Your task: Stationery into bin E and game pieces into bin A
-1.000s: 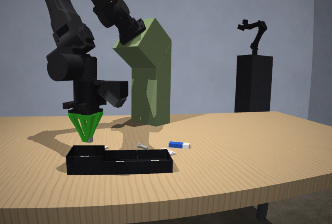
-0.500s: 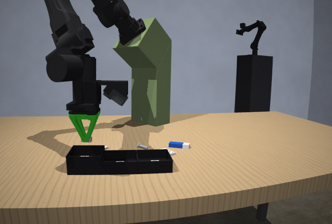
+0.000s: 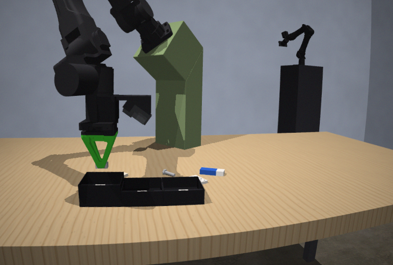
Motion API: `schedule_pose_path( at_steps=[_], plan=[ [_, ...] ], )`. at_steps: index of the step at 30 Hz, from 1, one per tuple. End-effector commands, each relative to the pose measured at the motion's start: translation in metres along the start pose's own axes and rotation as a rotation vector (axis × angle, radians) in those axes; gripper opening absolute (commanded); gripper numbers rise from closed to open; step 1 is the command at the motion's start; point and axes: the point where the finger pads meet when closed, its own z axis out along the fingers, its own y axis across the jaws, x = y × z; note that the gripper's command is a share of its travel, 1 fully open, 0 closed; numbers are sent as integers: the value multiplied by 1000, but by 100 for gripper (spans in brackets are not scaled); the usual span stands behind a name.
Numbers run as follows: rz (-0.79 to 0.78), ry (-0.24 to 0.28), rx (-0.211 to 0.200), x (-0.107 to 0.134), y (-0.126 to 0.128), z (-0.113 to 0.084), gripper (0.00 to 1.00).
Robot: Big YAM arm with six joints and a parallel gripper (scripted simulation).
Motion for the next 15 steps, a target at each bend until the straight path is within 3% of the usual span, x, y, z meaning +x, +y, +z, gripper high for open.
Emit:
schedule_pose_path(
  at_steps=[1, 4, 7, 15],
  plan=[
    [-22, -9, 9, -11, -2, 0, 11],
    [-24, -11, 8, -13, -1, 0, 11],
    [-5, 4, 4, 1, -1, 12, 11],
    [-5, 4, 3, 1, 0, 24, 11]
  ],
)
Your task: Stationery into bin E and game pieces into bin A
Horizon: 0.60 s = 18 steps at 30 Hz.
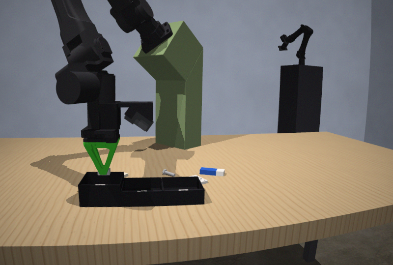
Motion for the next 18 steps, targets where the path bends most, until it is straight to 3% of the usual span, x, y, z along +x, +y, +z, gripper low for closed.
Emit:
schedule_pose_path(
  at_steps=[1, 18],
  plan=[
    [-2, 7, -1, 5, 1, 12, 11],
    [-3, 7, -3, 5, 3, 42, 11]
  ],
)
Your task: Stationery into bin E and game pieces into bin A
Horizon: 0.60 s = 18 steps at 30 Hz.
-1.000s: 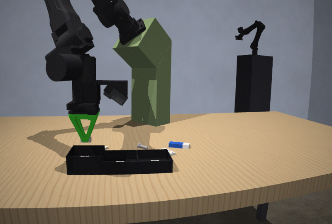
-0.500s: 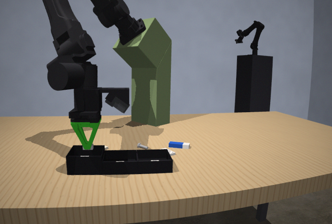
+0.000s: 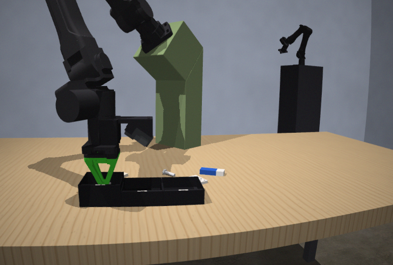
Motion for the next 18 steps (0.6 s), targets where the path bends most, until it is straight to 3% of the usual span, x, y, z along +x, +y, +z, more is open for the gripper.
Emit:
schedule_pose_path(
  at_steps=[1, 18],
  plan=[
    [-3, 7, -2, 5, 2, 12, 11],
    [-3, 6, -6, 10, 4, 10, 11]
  ],
)
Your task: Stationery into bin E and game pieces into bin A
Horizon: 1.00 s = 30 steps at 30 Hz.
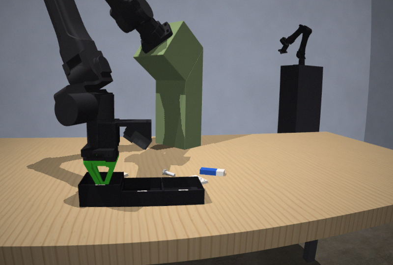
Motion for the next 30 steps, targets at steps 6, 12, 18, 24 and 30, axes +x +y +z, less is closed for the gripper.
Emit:
schedule_pose_path(
  at_steps=[6, 12, 18, 24, 30],
  plan=[
    [-1, 5, -2, 8, 1, 3, 30],
    [-1, 6, -2, 9, 0, 2, 30],
    [-2, 4, -5, 8, 3, 2, 30],
    [7, -2, 13, 3, -5, -18, 30],
    [3, -6, 18, -1, -8, -25, 30]
  ],
)
